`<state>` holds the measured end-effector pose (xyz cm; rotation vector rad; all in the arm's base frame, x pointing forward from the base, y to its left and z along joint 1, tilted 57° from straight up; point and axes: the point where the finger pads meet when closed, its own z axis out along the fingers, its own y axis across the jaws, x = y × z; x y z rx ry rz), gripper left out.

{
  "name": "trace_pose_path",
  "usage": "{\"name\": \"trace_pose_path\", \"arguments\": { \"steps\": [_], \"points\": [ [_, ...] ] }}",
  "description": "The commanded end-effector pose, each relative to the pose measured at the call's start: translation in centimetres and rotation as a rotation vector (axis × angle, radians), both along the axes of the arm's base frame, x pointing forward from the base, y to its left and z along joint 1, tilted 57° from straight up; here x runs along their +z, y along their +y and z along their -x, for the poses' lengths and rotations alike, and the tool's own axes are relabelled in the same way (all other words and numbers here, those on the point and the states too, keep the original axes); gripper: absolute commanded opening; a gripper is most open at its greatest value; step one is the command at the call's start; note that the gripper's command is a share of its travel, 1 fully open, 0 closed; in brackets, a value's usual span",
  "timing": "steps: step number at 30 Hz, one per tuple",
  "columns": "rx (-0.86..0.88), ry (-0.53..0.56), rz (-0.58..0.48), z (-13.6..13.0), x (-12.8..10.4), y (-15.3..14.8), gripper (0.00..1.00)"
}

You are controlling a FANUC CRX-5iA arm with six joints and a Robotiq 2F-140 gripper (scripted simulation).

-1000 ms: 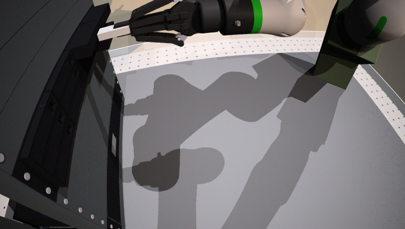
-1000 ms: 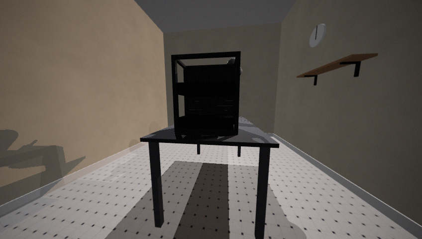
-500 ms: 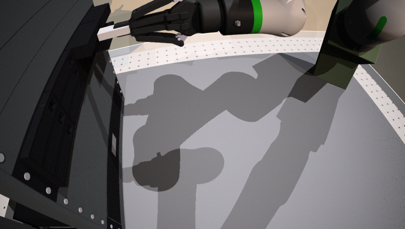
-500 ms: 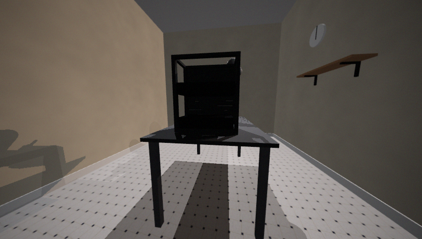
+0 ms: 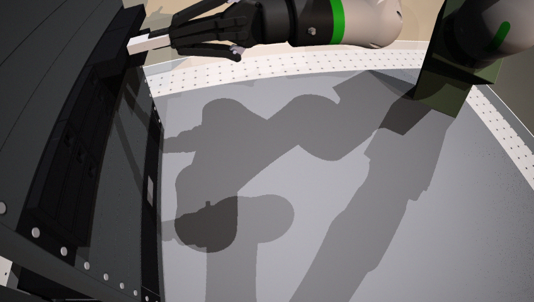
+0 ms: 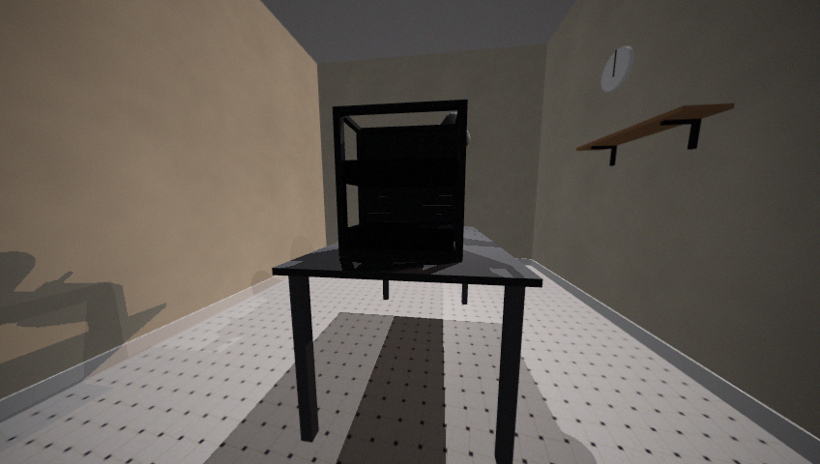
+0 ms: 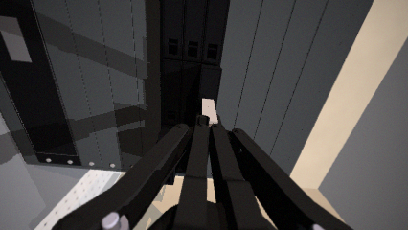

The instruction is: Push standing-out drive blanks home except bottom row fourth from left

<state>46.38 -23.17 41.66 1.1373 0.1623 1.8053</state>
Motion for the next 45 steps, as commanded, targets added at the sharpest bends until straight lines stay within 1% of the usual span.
{"name": "trace_pose_path", "arguments": {
  "steps": [1,16,23,35,45],
  "points": [
    [-0.001,0.0,0.0,-0.2,0.2,-0.2,0.0],
    [-0.001,0.0,0.0,-0.6,0.5,-0.4,0.0],
    [-0.001,0.0,0.0,-1.3,1.0,-0.7,0.0],
    [-0.001,0.0,0.0,-1.3,1.0,-0.7,0.0],
    [-0.001,0.0,0.0,-2.0,1.6,-1.1,0.0]
  ]
}}
